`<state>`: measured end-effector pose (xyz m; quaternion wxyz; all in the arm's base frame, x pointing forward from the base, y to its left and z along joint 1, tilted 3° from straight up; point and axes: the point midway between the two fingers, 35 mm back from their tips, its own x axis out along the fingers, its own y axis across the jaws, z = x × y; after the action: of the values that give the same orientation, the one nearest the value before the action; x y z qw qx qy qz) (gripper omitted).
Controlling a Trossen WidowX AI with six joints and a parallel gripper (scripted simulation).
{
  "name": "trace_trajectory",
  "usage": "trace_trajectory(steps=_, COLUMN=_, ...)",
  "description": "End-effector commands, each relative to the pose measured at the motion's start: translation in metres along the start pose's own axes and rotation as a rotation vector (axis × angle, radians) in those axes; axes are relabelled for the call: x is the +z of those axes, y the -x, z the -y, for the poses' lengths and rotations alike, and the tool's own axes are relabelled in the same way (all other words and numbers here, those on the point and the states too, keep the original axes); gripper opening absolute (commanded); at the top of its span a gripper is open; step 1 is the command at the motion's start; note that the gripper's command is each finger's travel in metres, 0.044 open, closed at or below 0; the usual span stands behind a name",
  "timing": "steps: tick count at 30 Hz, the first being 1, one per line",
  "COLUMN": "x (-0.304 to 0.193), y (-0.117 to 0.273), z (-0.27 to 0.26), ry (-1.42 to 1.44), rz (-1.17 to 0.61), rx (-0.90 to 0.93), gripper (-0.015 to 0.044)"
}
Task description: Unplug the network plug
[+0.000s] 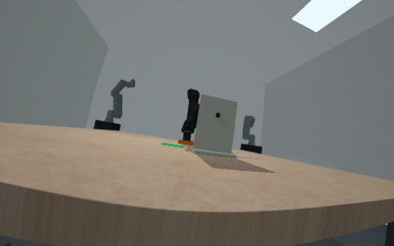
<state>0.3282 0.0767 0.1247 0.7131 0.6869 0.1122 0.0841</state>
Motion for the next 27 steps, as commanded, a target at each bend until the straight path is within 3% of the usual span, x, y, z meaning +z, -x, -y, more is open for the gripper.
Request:
trace_trajectory(steps=1, x=0.000, y=0.003, z=-0.003, ry=-0.003, rz=0.004, rx=0.012, gripper=0.0000)
trace_trajectory(steps=27, x=-0.001, y=0.008, z=-0.032, ry=-0.001, rz=0.002, rx=0.006, gripper=0.0000)
